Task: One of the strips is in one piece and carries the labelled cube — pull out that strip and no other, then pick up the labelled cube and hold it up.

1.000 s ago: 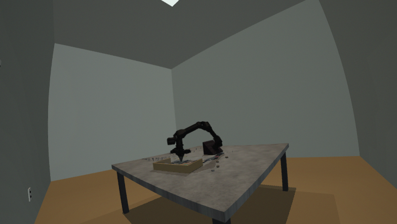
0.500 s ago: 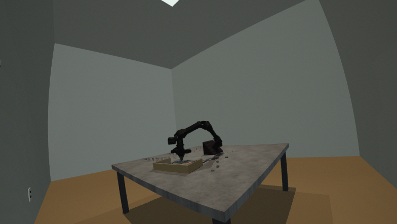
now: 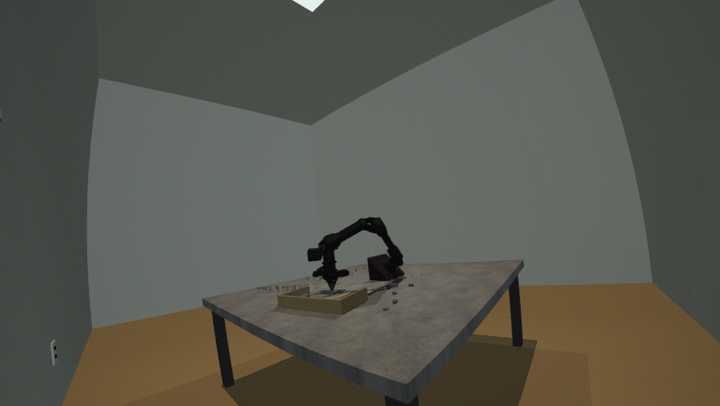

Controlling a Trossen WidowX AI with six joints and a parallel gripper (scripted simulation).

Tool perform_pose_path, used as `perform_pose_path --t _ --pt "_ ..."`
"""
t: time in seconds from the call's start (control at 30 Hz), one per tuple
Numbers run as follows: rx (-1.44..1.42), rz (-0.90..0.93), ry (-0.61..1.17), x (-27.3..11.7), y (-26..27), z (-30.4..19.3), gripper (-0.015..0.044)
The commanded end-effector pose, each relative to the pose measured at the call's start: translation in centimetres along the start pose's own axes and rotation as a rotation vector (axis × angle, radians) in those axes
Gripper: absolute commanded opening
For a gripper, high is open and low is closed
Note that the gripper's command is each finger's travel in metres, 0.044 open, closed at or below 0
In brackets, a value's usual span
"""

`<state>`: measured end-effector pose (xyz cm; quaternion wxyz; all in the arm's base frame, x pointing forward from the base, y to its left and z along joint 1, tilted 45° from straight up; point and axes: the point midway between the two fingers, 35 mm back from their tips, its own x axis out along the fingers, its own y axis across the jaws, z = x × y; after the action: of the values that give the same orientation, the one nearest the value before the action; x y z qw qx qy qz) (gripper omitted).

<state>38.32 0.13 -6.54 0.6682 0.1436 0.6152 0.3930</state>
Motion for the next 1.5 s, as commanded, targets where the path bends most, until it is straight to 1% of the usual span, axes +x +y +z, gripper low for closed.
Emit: perform_pose_path --t 0.0,1.47 --pt "0.004 0.003 0.017 0.4 0.0 -1.1 0.0" --pt "0.006 0.002 0.019 0.4 0.1 -7.9 0.0"
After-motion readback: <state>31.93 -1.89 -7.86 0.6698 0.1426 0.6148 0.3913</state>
